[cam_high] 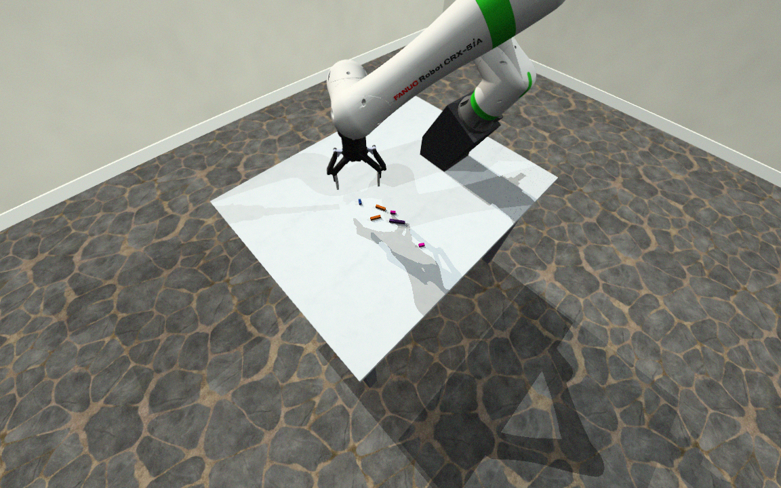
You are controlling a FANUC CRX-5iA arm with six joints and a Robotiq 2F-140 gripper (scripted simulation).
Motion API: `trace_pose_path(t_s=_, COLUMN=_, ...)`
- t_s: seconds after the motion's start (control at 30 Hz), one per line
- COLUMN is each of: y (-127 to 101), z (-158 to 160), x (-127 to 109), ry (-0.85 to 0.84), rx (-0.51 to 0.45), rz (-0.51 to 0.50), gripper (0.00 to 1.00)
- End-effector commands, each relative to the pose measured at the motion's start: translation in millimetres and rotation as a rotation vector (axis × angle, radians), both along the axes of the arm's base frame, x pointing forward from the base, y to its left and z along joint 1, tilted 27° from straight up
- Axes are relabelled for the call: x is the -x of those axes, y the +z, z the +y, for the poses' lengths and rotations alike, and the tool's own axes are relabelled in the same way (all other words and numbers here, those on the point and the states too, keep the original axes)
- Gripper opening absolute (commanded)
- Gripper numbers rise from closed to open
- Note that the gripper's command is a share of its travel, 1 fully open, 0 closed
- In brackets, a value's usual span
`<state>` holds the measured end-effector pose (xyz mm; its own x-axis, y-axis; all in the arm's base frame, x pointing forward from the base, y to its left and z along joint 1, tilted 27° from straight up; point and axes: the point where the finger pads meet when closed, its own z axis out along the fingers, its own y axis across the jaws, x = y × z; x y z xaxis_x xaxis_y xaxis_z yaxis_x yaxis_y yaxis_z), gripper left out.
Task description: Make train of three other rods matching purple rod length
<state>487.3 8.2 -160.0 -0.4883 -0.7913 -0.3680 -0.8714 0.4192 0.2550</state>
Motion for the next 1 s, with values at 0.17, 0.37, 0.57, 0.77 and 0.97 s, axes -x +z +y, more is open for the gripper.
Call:
trace_pose_path(t_s=0.17, y=2, z=14, x=11, ry=0.188, rx=-0.010, rz=-0.094, gripper=1.00)
trace_pose_path(t_s=0.37, y=5, z=27, x=23, ry=0.383, rx=-0.021, rz=-0.191, gripper=1.00)
trace_pose_path(t_s=0.57, y=6, z=39, x=35, ry=0.564, rx=-0.030, rz=-0.281, gripper=1.00)
trace_pose_path(t_s=0.77, y=8, z=52, x=48, ry=0.765, rx=-0.040, rz=-0.381, gripper=1.00)
trace_pose_path(t_s=0.97, y=10, z=60, x=59, ry=0.915, rx=-0.048, rz=-0.455, gripper=1.00)
